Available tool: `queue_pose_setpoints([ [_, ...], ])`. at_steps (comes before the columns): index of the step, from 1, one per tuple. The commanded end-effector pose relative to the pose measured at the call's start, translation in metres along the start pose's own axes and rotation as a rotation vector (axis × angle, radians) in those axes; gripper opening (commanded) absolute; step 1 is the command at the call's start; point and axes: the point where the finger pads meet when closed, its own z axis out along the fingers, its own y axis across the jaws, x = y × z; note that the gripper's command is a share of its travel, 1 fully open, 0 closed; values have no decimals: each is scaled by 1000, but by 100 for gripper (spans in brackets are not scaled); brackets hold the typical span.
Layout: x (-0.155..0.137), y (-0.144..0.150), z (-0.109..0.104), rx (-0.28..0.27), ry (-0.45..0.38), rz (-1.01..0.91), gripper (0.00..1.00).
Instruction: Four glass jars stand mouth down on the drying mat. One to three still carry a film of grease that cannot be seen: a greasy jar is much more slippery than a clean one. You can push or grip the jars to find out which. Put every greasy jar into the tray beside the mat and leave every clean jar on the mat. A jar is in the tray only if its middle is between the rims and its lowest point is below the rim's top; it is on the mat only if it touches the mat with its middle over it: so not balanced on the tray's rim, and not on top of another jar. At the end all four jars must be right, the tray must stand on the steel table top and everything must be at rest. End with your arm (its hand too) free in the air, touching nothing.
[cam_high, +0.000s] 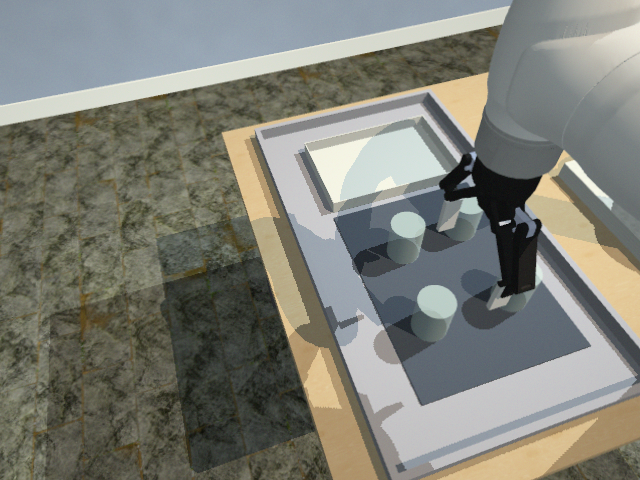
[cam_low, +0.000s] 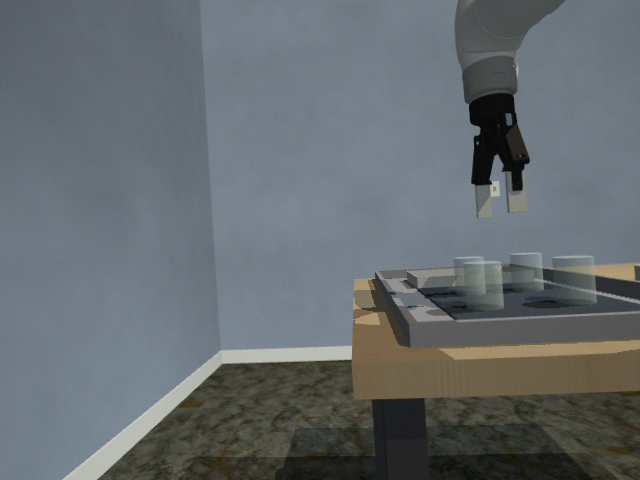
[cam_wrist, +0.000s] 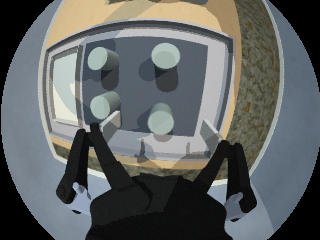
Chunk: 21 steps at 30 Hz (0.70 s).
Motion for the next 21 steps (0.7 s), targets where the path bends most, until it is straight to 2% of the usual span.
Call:
queue_pose_setpoints([
  [1, -29, 2, 0, 0, 1, 0, 100],
  [2, -37, 2, 0, 0, 1, 0, 100],
  [6, -37, 2, 6, 0, 1, 0, 100],
  [16, -37, 2, 68, 0, 1, 0, 100],
  [21, -37, 2, 68, 0, 1, 0, 100],
])
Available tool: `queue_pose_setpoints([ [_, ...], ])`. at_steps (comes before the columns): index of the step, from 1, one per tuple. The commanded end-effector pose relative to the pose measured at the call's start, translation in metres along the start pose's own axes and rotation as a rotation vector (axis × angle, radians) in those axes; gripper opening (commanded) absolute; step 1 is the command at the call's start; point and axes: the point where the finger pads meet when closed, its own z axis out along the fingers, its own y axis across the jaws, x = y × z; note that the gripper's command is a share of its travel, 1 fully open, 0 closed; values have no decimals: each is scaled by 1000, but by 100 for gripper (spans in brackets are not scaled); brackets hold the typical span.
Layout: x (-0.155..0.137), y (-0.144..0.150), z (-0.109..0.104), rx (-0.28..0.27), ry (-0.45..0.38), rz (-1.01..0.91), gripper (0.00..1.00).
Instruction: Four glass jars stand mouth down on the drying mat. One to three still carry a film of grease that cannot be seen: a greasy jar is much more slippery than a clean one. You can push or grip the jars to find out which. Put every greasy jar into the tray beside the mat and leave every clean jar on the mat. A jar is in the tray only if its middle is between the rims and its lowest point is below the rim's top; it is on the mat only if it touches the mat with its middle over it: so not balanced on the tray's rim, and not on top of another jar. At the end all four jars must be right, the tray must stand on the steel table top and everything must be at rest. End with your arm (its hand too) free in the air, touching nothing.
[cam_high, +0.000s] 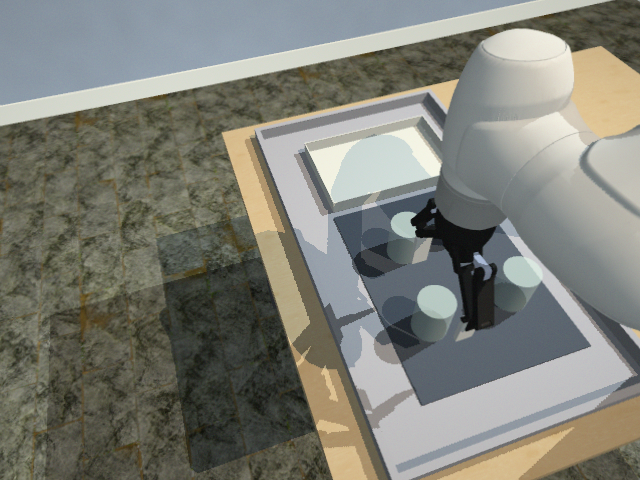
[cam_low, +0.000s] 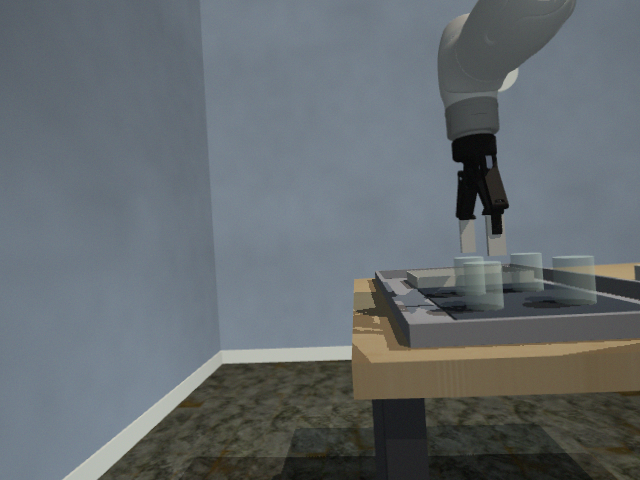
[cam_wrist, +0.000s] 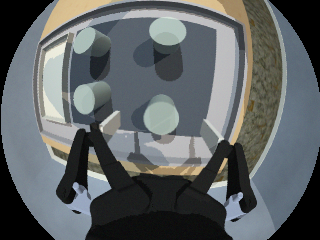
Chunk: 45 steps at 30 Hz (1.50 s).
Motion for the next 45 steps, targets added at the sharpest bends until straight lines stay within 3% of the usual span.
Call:
queue_pose_setpoints([
  [1, 0, 0, 0, 0, 0, 0, 100],
  [33, 0, 0, 50, 0, 0, 0, 100],
  [34, 0, 0, 50, 0, 0, 0, 60],
  [45, 0, 0, 50, 0, 0, 0, 60],
])
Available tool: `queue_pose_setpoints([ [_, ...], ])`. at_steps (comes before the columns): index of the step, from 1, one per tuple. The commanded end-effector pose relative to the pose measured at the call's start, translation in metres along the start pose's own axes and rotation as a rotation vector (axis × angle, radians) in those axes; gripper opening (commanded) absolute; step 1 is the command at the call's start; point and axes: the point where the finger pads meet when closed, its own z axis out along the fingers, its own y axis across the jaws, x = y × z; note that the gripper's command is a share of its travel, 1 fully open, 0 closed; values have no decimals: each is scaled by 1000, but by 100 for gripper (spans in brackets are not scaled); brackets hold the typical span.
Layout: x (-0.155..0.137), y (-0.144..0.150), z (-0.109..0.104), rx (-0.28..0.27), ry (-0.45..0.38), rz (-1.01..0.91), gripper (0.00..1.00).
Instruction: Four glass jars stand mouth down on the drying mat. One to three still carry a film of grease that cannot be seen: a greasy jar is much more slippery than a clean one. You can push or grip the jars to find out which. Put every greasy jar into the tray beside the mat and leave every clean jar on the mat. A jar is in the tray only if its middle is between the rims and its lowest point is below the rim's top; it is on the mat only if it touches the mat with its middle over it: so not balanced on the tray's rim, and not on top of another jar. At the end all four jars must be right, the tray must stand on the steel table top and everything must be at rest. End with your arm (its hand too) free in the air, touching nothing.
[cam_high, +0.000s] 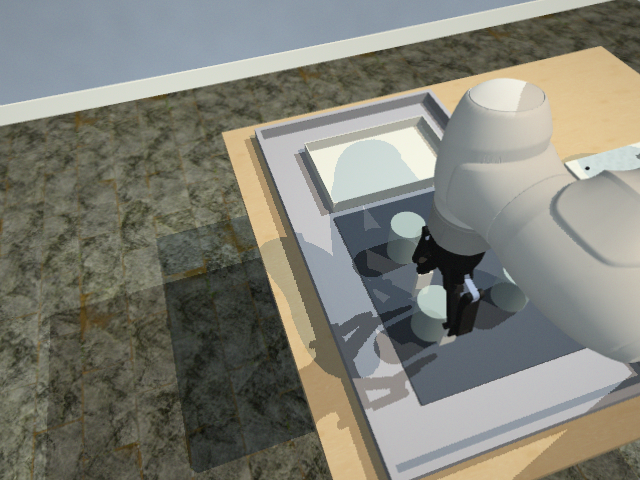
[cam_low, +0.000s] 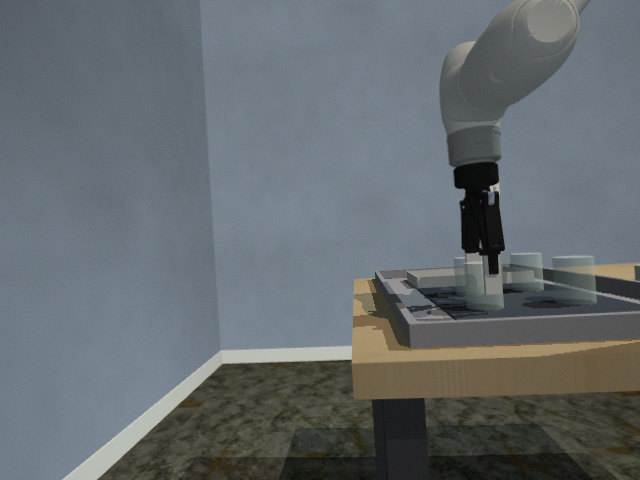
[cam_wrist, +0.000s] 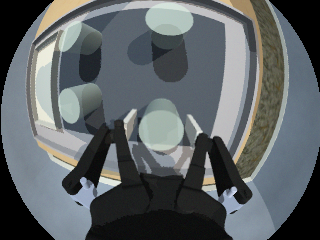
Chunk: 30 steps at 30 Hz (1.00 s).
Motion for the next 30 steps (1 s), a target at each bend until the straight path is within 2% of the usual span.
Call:
queue_pose_setpoints([
  [1, 0, 0, 0, 0, 0, 0, 60],
  [27, 0, 0, 0, 0, 0, 0, 57],
  [28, 0, 0, 0, 0, 0, 0, 54],
  [30, 0, 0, 0, 0, 0, 0, 54],
])
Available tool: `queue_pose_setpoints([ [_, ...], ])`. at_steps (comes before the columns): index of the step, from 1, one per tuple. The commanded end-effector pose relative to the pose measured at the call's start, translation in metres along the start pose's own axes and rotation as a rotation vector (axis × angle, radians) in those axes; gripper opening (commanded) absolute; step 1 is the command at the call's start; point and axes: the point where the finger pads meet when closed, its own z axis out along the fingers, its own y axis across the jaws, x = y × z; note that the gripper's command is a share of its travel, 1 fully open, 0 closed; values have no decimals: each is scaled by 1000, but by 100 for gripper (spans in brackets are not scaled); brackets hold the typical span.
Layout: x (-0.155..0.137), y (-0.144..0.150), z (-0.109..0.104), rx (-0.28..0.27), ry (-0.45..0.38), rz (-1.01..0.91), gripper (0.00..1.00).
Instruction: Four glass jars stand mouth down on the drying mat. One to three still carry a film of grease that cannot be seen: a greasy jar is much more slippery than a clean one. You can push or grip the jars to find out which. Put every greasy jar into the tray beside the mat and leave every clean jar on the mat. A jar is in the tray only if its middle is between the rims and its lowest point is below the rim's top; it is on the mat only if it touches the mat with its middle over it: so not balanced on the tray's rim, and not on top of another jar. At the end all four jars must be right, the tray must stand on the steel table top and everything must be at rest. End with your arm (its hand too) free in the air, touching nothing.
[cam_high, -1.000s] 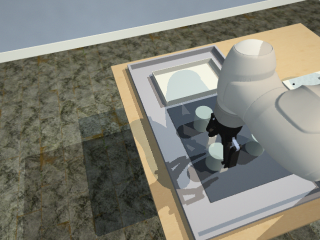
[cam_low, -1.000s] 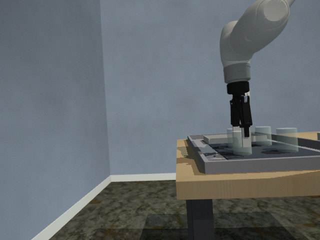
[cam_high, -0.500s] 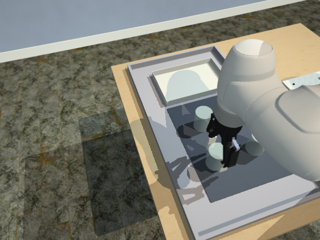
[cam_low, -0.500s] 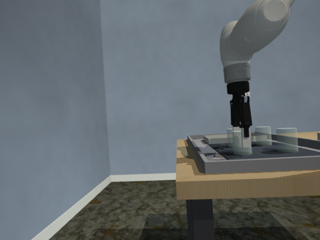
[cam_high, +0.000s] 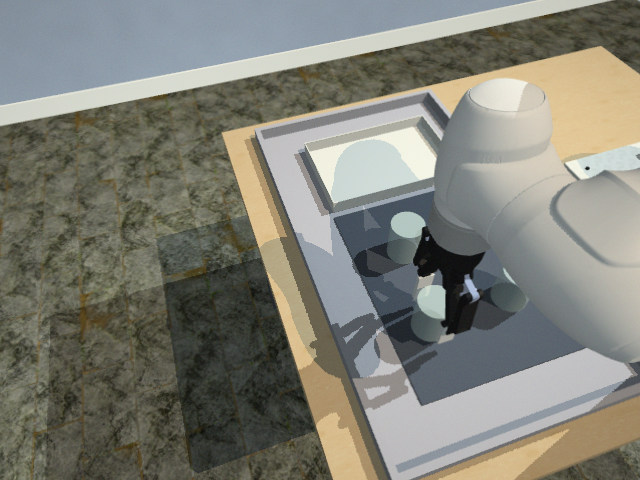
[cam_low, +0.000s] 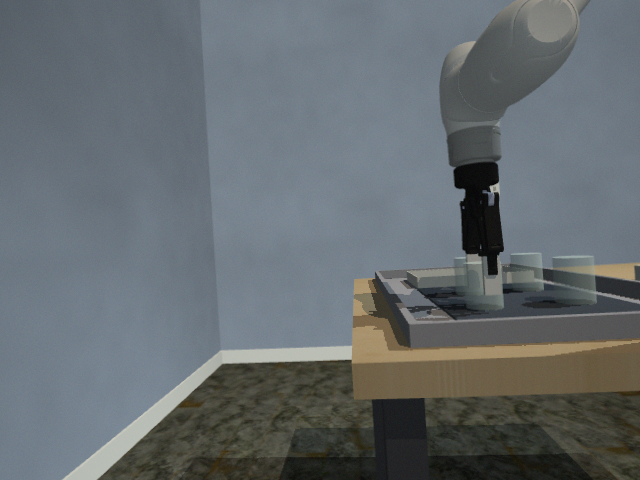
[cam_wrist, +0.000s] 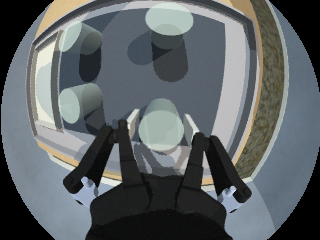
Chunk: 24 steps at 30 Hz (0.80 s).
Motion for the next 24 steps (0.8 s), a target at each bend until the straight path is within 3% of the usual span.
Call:
queue_pose_setpoints([
  [1, 0, 0, 0, 0, 0, 0, 54],
  [24, 0, 0, 0, 0, 0, 0, 51],
])
